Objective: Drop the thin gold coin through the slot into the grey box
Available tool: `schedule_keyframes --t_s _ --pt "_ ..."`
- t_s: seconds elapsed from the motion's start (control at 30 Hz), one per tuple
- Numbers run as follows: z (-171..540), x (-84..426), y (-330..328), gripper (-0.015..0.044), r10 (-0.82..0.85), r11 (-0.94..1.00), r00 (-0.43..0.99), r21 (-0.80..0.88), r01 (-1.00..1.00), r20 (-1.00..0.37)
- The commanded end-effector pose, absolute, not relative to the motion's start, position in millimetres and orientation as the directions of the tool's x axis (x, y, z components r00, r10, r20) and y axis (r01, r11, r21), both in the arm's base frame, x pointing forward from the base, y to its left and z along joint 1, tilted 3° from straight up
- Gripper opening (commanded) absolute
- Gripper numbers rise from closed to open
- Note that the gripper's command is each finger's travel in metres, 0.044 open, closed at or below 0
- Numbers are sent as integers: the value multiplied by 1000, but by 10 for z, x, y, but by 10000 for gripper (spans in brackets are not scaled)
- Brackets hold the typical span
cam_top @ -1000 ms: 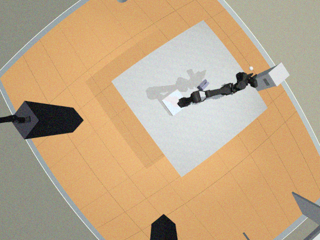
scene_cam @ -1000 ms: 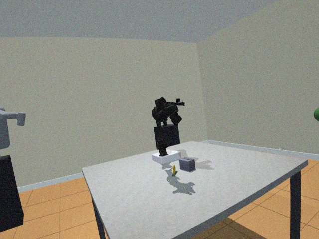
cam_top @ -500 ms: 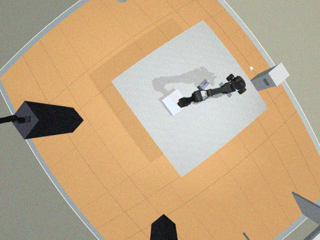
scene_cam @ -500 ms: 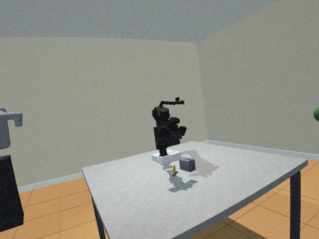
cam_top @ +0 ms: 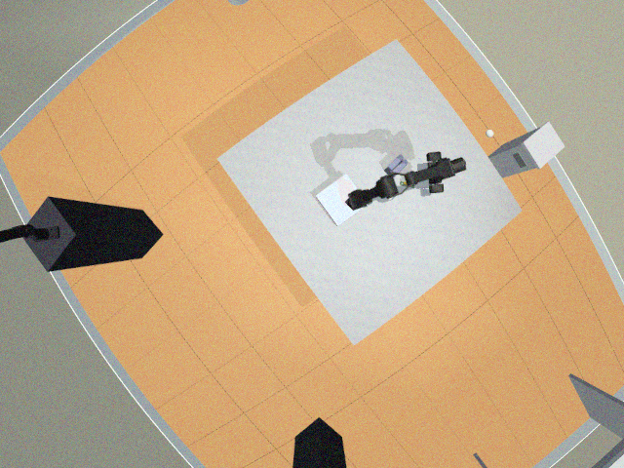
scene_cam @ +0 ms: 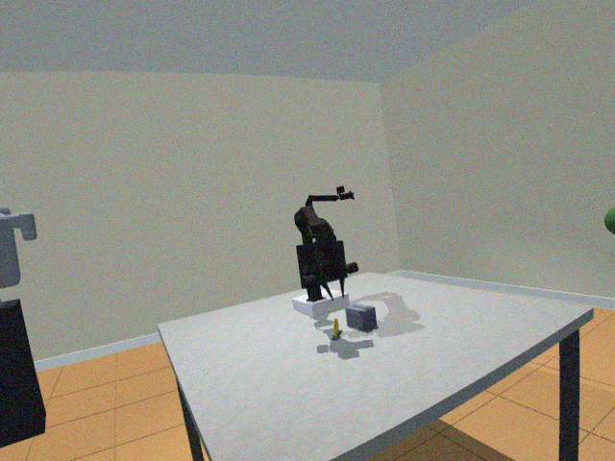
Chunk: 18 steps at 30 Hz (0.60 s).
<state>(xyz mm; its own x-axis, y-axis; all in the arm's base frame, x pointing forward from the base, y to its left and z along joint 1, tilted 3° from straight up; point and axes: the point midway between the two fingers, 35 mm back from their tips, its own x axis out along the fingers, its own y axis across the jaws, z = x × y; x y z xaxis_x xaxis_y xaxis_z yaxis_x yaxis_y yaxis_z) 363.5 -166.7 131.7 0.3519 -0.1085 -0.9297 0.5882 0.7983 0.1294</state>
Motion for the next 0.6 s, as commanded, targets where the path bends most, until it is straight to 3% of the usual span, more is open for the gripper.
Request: schedule_keyframes --t_s 0.0,0.4,0.57 --pt "1071 3004 -1427 161 -32 577 -12 -29 816 -999" --pt "1071 3052 -1419 161 -32 577 -12 -28 816 -999" --pt "720 3056 -1429 161 -32 577 -12 -28 816 -999"
